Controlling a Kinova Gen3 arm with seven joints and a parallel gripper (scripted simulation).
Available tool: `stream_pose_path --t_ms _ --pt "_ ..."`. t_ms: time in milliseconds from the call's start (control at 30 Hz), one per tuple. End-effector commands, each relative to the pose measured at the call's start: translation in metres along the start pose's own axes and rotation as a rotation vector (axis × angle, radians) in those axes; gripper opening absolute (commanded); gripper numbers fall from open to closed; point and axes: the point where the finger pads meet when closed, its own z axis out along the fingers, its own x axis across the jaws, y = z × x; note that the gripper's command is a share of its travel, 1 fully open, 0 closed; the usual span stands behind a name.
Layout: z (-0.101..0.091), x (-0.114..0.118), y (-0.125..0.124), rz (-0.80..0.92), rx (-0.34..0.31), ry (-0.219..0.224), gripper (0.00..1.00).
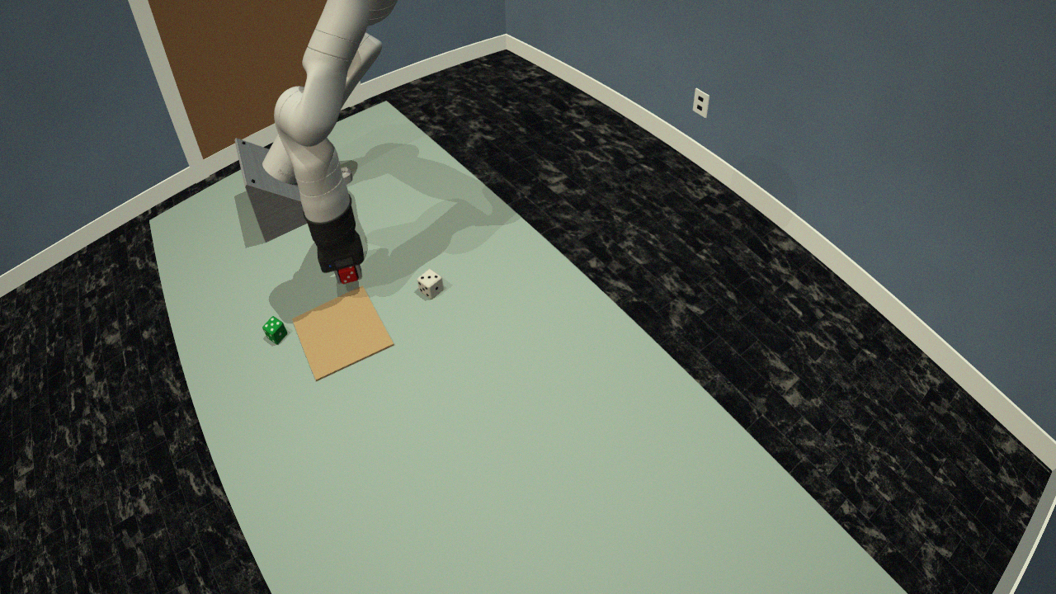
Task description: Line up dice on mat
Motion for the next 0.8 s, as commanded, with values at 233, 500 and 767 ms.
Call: stream_pose_path --t_ms 233,500,767 --pt "-0.022 0.0 0.001 0.0 -0.004 -0.001 0.57" --pt "-0.066 0.0 0.001 0.0 -0.004 -0.001 0.57" --pt "-0.092 0.0 0.001 0.0 -0.004 -0.001 0.57"
